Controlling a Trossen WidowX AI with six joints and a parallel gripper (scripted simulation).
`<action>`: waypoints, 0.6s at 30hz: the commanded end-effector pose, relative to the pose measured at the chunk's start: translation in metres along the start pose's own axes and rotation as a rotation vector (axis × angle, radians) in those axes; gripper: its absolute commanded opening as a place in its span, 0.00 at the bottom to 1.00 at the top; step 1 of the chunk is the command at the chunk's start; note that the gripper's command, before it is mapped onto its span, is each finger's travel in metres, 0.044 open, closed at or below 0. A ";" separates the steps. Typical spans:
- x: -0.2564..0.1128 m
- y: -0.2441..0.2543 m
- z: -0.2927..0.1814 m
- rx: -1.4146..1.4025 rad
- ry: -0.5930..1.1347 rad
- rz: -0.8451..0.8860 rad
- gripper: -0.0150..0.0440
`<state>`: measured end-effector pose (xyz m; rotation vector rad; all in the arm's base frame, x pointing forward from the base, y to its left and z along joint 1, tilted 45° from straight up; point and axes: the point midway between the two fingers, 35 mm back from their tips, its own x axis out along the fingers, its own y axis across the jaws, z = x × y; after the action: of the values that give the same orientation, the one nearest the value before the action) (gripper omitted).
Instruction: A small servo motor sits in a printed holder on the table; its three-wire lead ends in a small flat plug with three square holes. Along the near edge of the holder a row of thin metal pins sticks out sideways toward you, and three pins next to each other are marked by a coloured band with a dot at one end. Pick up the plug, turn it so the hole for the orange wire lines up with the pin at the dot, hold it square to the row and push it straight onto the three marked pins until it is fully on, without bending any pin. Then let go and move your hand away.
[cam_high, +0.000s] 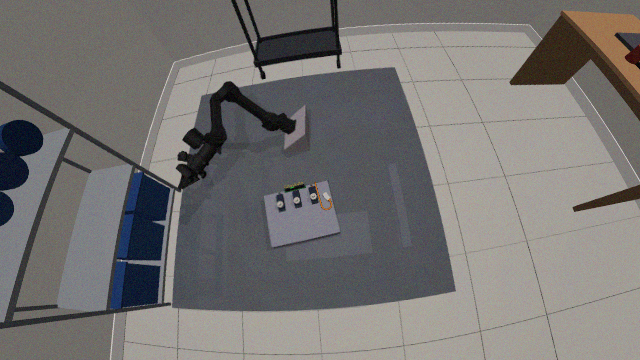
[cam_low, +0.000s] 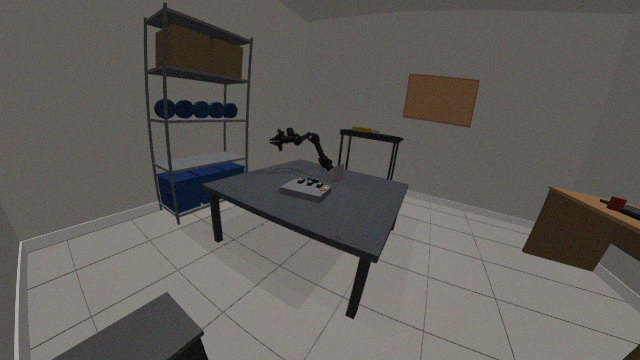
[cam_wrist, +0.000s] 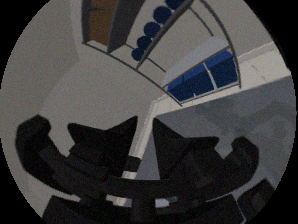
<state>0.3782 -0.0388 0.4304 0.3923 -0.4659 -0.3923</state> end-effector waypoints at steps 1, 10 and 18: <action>-0.010 -0.002 -0.002 -0.055 0.041 0.047 0.45; -0.037 -0.010 -0.018 -0.190 0.166 0.166 0.45; -0.069 -0.019 -0.039 -0.294 0.284 0.282 0.45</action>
<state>0.3439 -0.0175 0.3748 0.1240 -0.2072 -0.1623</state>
